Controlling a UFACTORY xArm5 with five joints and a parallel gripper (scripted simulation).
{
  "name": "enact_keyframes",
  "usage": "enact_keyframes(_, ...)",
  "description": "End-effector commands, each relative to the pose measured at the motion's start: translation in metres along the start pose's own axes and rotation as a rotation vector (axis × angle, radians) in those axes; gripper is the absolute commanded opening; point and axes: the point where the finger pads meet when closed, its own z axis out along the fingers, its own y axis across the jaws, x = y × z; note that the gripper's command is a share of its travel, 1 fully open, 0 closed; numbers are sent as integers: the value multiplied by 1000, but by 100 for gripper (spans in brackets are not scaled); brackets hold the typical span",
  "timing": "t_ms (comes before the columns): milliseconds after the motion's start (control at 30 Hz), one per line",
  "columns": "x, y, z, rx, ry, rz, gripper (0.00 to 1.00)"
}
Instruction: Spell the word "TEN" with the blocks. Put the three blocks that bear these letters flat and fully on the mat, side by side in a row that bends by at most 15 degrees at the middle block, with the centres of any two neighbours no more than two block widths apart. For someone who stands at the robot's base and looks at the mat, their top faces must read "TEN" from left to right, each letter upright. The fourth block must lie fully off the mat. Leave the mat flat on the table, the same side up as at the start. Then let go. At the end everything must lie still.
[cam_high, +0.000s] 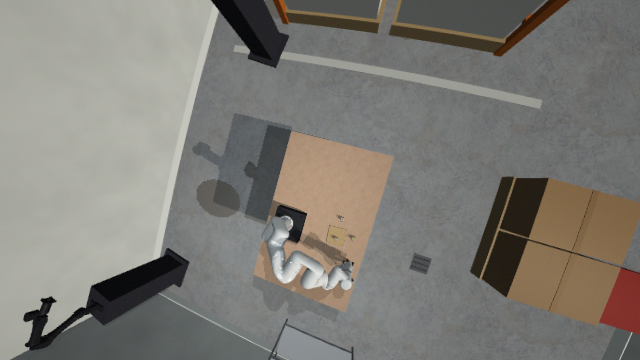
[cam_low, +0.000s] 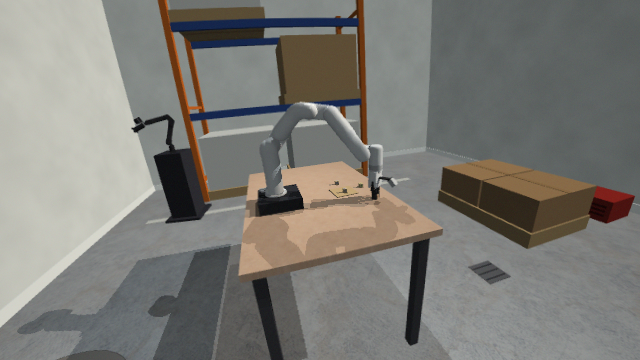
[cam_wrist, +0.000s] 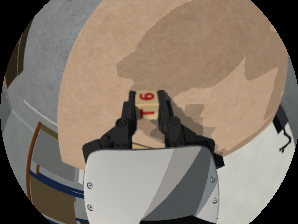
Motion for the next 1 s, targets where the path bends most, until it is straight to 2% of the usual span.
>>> enact_keyframes(0,1,-1,-2,2,4,0,21)
enact_keyframes(433,1,-1,-2,2,4,0,21)
enact_keyframes(633,1,-1,-11,2,4,0,21)
enact_keyframes(733,1,-1,-28,2,4,0,21)
enact_keyframes(967,1,-1,-80,2,4,0,21)
